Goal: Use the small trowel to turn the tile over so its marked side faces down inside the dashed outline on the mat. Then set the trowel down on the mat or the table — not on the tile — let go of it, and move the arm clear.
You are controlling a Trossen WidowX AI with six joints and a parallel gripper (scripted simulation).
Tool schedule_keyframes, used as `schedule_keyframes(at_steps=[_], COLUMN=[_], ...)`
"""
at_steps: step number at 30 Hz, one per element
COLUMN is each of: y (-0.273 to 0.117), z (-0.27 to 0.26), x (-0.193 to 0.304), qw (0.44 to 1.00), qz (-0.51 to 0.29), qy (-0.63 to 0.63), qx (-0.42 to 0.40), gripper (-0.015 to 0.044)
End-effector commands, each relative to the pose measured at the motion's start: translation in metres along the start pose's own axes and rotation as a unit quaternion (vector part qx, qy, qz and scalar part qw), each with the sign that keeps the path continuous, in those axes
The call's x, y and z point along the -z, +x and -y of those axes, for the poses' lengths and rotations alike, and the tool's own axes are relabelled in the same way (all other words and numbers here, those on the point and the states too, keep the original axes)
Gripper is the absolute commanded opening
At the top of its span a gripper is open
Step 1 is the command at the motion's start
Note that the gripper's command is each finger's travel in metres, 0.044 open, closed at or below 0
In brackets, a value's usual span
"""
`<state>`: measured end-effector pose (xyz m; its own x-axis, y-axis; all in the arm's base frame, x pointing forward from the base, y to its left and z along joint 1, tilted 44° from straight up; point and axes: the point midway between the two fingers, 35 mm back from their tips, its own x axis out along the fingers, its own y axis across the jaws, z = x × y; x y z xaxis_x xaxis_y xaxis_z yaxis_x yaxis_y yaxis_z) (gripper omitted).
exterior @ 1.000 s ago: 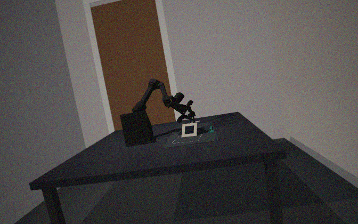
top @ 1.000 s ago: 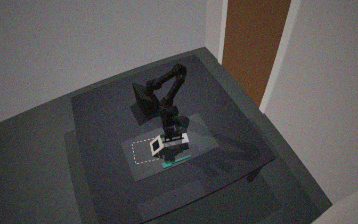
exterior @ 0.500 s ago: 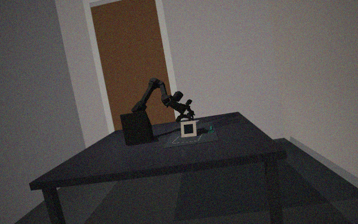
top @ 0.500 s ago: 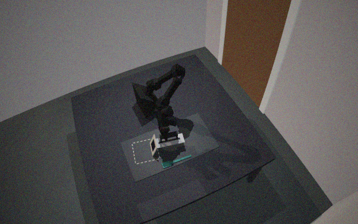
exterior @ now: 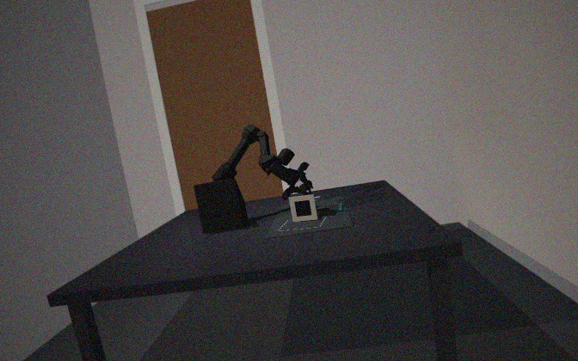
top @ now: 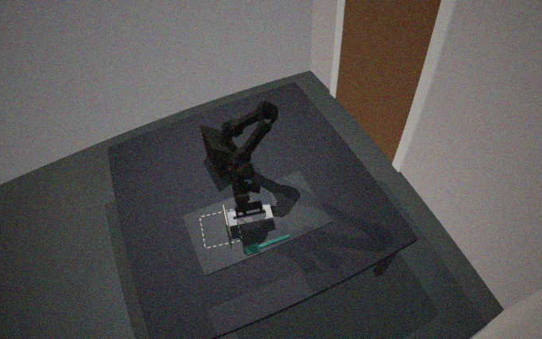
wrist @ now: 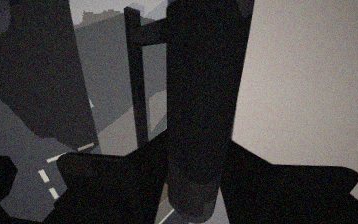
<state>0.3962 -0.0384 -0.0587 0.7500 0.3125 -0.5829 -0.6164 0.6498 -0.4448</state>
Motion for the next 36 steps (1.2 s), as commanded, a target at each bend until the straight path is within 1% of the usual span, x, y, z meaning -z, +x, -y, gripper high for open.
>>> schedule_keyframes(at_steps=[1, 8, 29, 36], y=[-0.001, 0.0, 0.018, 0.017], z=[0.004, 0.004, -0.018, -0.014], x=[0.003, 0.006, 0.038, 0.032], qw=[1.0, 1.0, 1.0, 1.0], qz=[0.001, 0.001, 0.001, 0.001], qy=[-0.003, -0.003, -0.003, -0.003], qx=[0.007, 0.007, 0.007, 0.007], gripper=[0.0, 0.0, 0.0, 0.0])
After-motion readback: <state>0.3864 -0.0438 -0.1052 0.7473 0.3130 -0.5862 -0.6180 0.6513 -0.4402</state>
